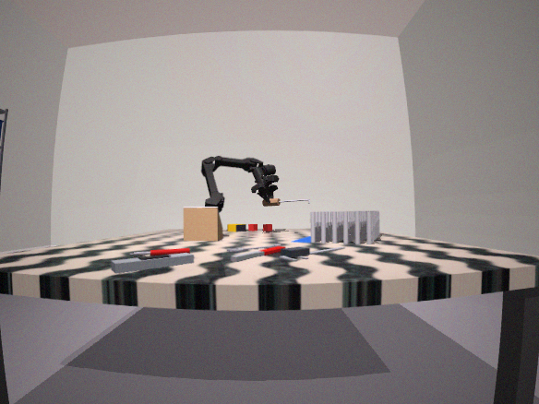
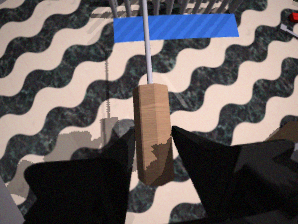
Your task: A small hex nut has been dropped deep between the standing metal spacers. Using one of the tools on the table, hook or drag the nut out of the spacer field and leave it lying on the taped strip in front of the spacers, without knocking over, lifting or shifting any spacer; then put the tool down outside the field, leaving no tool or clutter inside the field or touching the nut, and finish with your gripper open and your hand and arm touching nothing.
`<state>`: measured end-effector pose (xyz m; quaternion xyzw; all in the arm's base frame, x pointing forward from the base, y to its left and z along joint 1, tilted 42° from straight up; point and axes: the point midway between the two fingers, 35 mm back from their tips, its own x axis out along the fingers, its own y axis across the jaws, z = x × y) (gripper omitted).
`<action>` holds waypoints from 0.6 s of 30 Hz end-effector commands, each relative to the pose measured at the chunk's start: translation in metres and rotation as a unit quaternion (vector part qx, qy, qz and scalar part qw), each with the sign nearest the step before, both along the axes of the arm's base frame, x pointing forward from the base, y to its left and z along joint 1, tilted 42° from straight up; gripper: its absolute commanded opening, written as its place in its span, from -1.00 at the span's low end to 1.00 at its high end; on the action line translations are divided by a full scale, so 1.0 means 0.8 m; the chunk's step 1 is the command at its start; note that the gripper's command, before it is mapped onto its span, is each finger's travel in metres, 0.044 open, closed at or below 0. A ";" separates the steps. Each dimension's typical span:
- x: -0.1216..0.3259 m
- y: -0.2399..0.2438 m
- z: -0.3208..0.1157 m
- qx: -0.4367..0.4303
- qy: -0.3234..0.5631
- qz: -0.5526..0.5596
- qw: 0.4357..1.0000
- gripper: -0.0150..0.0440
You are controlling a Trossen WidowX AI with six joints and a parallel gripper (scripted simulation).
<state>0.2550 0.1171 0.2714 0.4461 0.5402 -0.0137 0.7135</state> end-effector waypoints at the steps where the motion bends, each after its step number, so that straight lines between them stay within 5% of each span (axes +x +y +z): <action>1: 0.008 -0.014 -0.013 0.003 0.005 0.002 1.000 -0.49; 18: 0.028 -0.080 -0.055 0.040 0.007 0.002 0.999 -0.49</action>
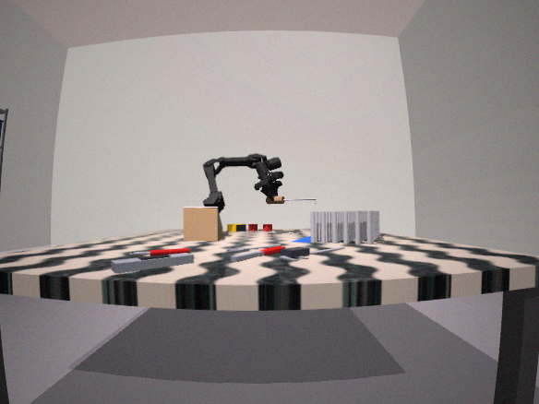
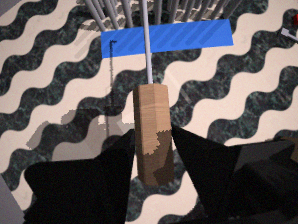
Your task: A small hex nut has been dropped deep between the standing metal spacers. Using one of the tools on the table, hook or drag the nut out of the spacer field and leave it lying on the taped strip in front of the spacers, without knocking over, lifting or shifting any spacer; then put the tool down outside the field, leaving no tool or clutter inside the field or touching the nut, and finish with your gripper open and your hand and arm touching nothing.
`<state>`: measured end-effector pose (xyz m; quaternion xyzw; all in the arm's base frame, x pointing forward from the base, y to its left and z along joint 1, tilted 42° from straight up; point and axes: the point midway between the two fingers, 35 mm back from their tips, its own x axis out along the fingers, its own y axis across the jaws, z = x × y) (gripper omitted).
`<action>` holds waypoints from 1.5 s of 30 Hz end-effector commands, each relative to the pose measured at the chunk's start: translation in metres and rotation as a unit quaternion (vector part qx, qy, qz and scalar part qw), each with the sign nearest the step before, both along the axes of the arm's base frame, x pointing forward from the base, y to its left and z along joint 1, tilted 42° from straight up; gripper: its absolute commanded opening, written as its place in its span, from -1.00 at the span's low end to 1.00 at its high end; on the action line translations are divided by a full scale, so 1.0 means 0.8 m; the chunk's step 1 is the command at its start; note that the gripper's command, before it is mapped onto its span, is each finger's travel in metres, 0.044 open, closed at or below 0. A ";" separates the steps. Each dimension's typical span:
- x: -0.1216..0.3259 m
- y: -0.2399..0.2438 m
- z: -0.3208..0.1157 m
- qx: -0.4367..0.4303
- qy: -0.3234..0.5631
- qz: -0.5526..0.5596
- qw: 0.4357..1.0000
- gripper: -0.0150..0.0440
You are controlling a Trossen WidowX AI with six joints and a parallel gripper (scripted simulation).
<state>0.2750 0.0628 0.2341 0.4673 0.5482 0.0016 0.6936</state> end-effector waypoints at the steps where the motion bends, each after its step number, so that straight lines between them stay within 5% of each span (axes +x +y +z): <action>1: 0.004 -0.016 -0.010 0.010 -0.003 -0.001 1.000 -0.49; 21: 0.004 -0.092 -0.044 0.069 -0.046 -0.025 0.996 -0.49; 45: 0.022 -0.009 -0.145 0.058 -0.042 -0.021 0.997 -0.49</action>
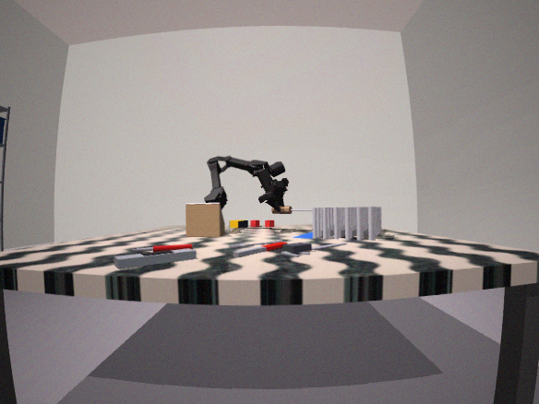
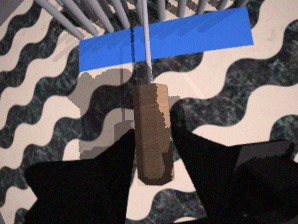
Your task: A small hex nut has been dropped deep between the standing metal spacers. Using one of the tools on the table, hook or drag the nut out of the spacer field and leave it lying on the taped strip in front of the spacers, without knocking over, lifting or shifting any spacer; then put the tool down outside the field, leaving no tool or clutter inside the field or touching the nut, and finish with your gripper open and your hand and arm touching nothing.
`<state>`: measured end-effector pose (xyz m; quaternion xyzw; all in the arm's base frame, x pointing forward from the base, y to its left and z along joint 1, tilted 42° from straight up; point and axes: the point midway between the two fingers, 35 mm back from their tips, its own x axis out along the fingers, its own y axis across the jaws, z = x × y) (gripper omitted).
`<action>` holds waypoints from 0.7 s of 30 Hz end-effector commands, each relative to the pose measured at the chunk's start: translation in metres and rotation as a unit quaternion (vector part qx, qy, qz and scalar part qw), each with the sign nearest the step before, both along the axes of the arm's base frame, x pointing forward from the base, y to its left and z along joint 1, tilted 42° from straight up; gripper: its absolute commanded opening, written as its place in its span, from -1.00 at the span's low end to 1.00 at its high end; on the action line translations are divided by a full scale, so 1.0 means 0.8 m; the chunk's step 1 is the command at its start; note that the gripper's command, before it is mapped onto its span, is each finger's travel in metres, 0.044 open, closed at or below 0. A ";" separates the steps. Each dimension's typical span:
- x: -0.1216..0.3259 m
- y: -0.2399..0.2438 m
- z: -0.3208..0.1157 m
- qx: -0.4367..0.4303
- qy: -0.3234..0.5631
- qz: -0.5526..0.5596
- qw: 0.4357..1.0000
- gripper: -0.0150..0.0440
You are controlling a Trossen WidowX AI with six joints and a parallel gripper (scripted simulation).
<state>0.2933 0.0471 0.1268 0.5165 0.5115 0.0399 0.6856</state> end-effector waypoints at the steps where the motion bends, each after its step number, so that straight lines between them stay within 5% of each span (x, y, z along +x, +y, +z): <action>1: -0.001 0.015 -0.015 0.000 -0.003 -0.004 1.000 -0.49; 21: -0.012 0.057 -0.055 0.013 -0.011 -0.009 1.000 -0.49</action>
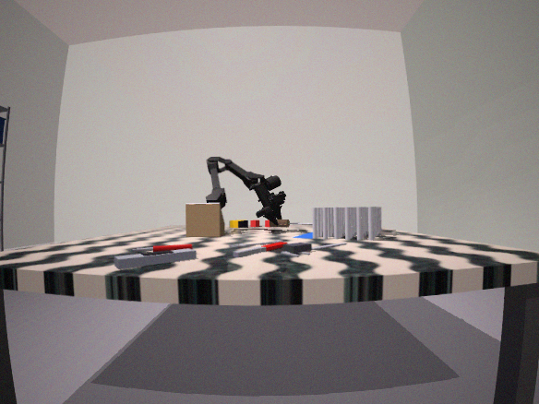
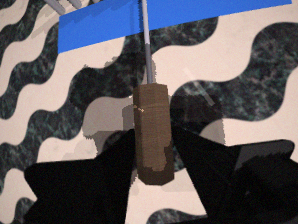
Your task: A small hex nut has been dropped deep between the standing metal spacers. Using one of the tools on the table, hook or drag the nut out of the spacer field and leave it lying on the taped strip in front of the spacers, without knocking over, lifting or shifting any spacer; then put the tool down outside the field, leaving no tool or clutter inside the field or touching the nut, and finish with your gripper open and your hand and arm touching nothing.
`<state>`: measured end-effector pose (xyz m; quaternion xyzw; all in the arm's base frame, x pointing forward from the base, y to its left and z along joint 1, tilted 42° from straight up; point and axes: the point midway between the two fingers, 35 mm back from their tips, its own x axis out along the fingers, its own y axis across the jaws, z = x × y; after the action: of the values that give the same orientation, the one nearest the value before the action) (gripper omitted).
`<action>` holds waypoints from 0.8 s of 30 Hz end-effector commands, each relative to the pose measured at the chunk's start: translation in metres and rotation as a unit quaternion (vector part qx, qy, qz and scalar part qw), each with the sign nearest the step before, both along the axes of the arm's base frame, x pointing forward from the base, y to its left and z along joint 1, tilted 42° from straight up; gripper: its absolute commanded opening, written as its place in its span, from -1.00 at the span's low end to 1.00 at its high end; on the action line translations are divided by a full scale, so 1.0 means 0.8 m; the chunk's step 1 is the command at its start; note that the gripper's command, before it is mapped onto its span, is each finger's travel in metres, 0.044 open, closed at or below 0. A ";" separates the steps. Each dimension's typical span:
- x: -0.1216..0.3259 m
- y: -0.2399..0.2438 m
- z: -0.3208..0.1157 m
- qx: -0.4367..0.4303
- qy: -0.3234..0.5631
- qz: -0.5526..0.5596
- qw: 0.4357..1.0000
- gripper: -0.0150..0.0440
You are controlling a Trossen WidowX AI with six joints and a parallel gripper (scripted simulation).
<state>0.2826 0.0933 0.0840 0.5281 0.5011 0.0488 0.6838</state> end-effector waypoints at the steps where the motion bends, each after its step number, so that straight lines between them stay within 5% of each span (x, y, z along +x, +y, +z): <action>1: 0.002 -0.001 -0.002 -0.001 0.000 -0.004 1.000 -0.49; 24: 0.015 -0.006 -0.006 -0.001 -0.001 -0.003 1.000 -0.49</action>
<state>0.2907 0.0894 0.0777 0.5300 0.5021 0.0427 0.6820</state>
